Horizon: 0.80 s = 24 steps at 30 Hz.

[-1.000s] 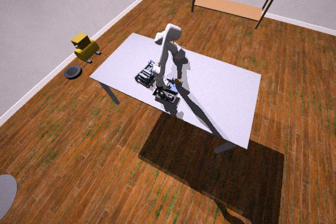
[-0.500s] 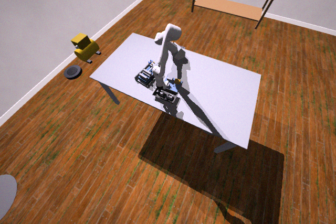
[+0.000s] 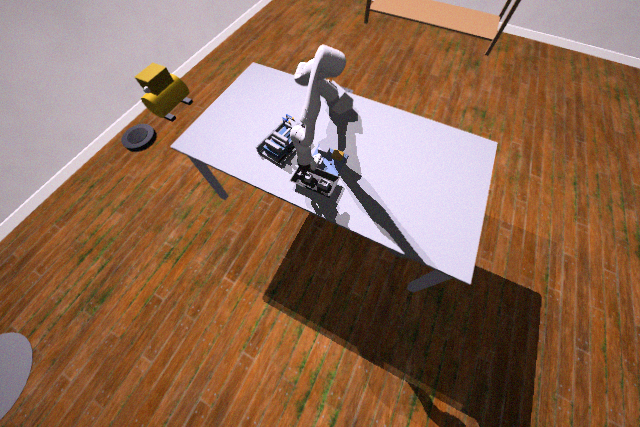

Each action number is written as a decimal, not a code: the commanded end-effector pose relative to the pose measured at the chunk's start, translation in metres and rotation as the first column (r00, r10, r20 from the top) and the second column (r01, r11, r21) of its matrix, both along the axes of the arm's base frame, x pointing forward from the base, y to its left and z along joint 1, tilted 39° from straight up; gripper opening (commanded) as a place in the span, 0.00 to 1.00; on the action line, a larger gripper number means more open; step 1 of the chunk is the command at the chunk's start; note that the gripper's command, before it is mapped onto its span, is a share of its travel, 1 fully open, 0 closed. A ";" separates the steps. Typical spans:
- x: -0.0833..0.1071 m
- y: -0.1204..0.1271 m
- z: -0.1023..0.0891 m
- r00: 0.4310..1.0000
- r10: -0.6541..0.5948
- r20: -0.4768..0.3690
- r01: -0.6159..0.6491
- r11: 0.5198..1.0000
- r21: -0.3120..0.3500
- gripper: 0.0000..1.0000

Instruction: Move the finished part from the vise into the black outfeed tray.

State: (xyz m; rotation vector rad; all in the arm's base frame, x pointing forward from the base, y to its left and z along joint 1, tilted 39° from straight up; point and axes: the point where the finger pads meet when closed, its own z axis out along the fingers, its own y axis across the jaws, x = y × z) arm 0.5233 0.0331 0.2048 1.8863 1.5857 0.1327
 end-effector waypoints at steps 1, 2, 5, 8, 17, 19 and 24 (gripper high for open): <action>0.000 0.000 0.000 1.000 0.001 0.001 -0.001 1.000 0.000 0.67; 0.000 0.000 0.000 1.000 0.001 0.001 -0.001 1.000 0.000 0.67; 0.000 0.000 0.000 1.000 0.001 0.001 -0.001 1.000 0.000 0.67; 0.000 0.000 0.000 1.000 0.001 0.001 -0.001 1.000 0.000 0.67; -0.004 0.004 0.006 1.000 0.001 0.001 -0.001 1.000 0.000 0.67; -0.005 0.005 0.008 1.000 0.001 0.001 -0.001 1.000 0.000 0.67; -0.011 0.011 0.019 1.000 0.001 0.001 -0.001 1.000 0.000 0.67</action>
